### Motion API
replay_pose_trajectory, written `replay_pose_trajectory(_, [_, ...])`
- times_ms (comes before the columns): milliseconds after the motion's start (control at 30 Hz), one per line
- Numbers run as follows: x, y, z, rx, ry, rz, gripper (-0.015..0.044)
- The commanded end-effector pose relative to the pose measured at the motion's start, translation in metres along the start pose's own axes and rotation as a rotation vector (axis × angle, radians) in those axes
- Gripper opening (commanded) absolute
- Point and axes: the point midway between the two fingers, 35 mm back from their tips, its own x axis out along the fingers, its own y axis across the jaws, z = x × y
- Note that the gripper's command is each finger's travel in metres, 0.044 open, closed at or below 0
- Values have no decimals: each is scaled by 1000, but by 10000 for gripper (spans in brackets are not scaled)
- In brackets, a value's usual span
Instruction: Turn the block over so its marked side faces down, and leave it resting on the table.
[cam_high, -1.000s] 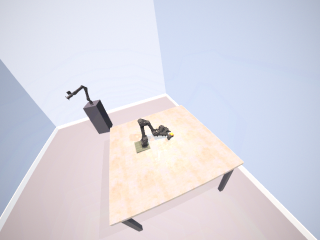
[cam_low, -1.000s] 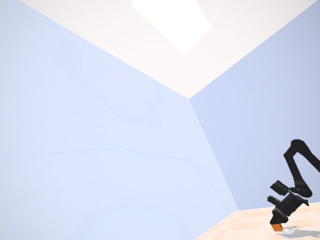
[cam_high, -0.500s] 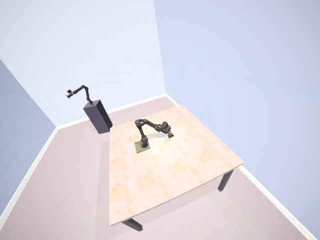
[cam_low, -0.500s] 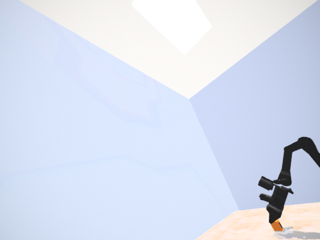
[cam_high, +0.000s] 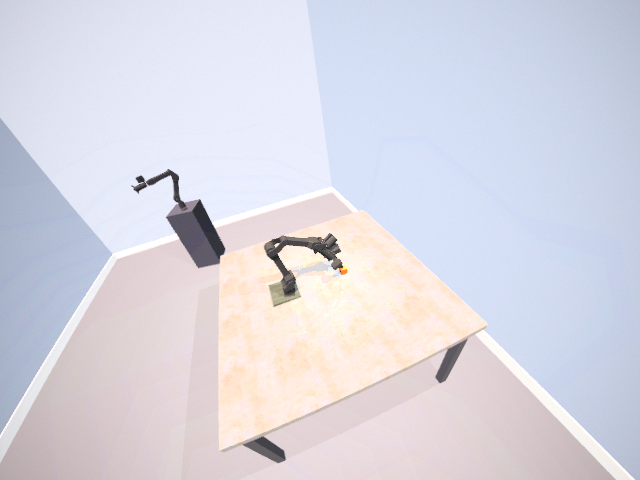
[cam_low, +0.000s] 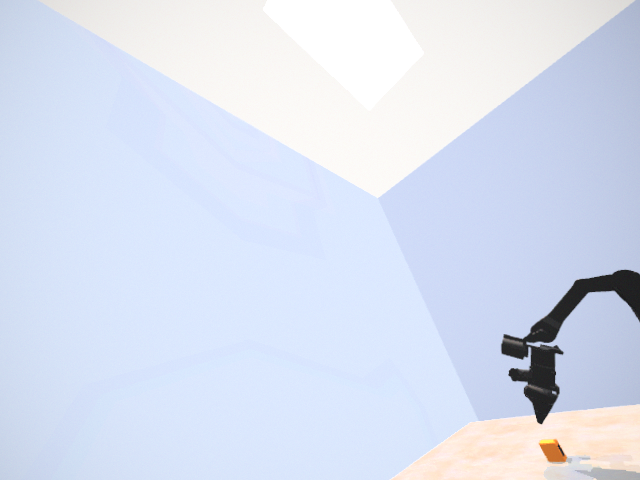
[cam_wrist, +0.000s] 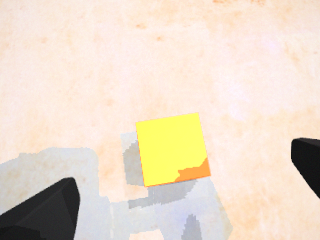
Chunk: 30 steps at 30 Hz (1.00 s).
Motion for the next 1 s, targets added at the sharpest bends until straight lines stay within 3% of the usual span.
replay_pose_trajectory(0, [-4,0,-1,7,27,4,440])
replay_pose_trajectory(533, [-2,1,40,6,515,5,440])
replay_pose_trajectory(767, [-1,1,40,6,536,5,440])
replay_pose_trajectory(967, [27,1,21,6,536,5,440])
